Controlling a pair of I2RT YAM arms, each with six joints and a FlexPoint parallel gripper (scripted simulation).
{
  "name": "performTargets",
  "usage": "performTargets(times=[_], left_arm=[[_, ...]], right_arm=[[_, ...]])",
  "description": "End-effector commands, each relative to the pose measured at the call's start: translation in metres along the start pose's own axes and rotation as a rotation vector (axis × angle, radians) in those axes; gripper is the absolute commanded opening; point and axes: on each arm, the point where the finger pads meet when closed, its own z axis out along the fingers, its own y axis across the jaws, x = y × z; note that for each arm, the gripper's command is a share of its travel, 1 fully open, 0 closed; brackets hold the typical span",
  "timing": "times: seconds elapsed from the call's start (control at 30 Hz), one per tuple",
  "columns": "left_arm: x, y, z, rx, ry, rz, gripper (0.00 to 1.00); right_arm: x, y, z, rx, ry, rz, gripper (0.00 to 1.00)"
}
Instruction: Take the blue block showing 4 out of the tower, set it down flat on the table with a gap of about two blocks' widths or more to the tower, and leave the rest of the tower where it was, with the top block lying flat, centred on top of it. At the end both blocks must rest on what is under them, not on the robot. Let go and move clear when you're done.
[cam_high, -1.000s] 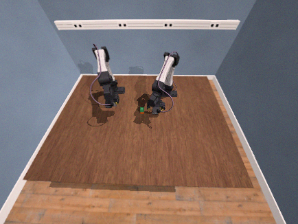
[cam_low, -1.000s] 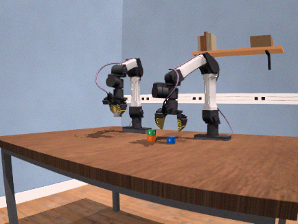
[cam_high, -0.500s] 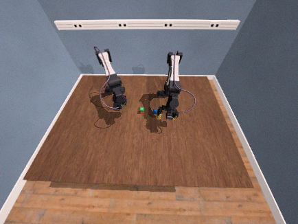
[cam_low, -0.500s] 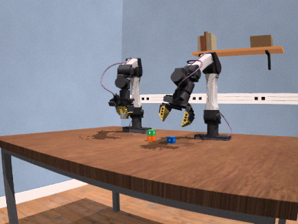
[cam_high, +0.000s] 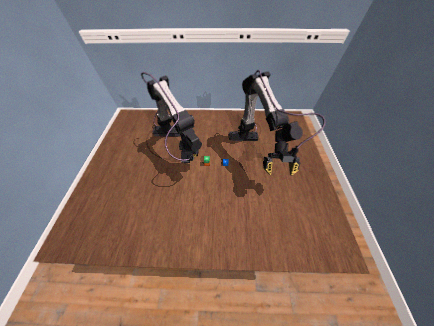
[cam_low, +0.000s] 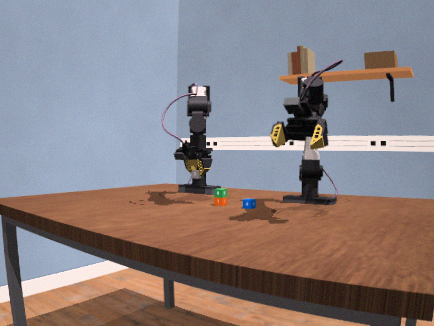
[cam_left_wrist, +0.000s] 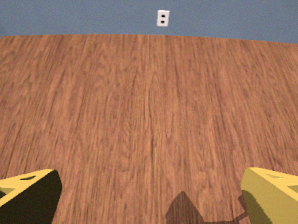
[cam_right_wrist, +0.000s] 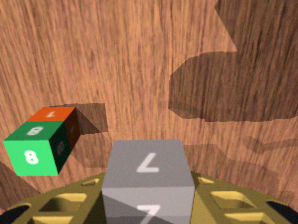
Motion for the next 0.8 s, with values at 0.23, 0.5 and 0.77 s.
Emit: performTargets(times=[0.23, 0.5, 0.77], left_arm=[[-0.070, 0.115, -0.063, -0.211, -0.332, 0.267, 1.00], [-0.079, 0.151, -0.107, -0.340, -0.392, 0.332, 1.00], [-0.065, 0.178, -0.122, -0.414, -0.381, 0.342, 1.00]], right_arm=[[0.006, 0.058, 0.014, -0.002, -0.015, 0.023, 0.32], [0.017, 0.073, 0.019, 0.015, 0.001, 0.009, 0.32], [0.020, 0.093, 0.025, -0.015, -0.008, -0.003, 0.32]])
